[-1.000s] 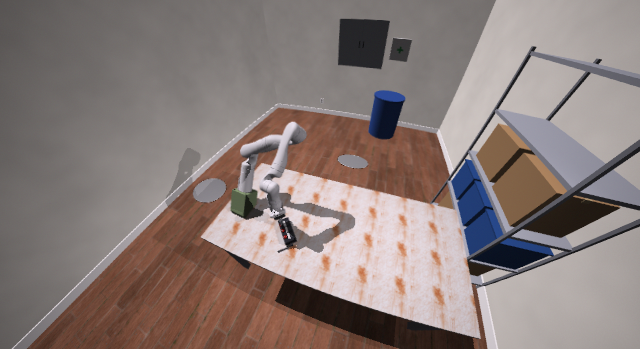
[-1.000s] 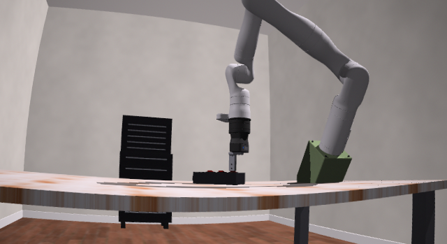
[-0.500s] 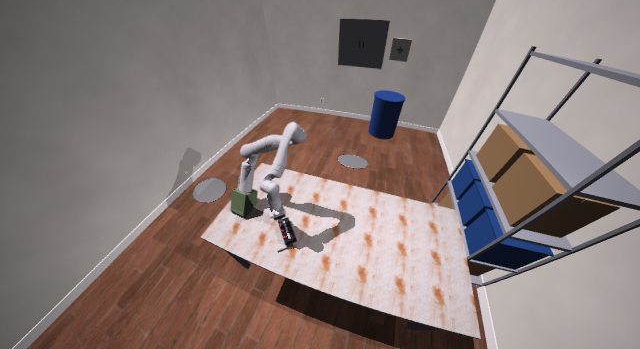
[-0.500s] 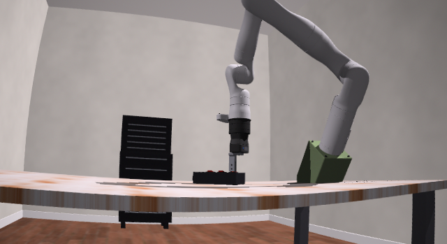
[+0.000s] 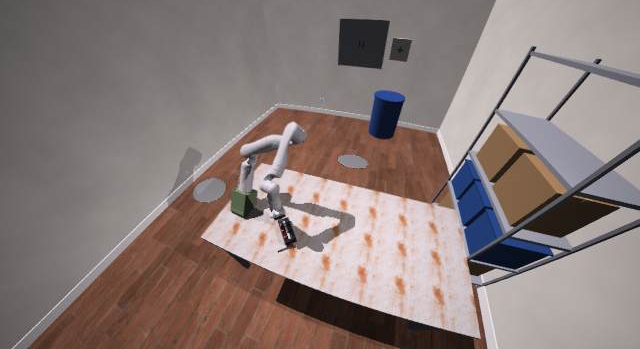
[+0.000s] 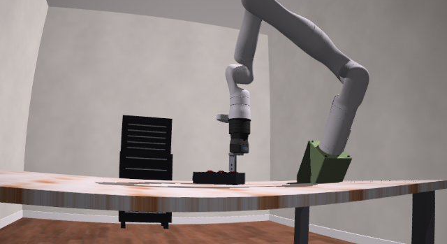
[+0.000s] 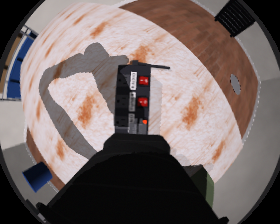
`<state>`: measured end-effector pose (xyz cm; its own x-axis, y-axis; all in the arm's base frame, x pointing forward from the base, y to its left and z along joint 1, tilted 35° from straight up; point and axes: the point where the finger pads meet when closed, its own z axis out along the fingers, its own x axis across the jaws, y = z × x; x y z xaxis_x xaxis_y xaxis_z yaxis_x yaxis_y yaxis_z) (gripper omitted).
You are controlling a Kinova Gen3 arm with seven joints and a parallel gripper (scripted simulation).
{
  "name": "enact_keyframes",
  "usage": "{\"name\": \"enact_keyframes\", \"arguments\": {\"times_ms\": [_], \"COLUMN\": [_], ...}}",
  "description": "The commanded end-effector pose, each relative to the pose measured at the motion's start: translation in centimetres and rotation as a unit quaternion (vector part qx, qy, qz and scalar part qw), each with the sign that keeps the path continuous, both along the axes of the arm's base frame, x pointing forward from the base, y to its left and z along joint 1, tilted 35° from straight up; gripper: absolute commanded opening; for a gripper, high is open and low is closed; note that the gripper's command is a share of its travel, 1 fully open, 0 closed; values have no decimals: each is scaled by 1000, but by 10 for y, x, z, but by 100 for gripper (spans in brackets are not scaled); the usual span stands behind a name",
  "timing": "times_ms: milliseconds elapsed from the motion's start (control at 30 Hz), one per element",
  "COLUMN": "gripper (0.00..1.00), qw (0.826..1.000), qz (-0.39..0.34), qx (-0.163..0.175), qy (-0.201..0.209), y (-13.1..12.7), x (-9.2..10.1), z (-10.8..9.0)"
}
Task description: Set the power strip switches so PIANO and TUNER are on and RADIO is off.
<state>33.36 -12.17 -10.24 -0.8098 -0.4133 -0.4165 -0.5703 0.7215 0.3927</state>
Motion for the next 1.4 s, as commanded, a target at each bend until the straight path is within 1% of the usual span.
{"name": "enact_keyframes", "arguments": {"times_ms": [0, 900, 1133, 1367], "gripper": [0, 0, 0, 0], "qw": [1000, 1000, 1000, 1000], "qz": [0, 0, 0, 0], "qx": [0, 0, 0, 0], "qy": [1, 1, 1, 1], "y": [0, 0, -4, -15], "x": [0, 0, -1, -4], "z": [-1, -1, 5, 22]}}
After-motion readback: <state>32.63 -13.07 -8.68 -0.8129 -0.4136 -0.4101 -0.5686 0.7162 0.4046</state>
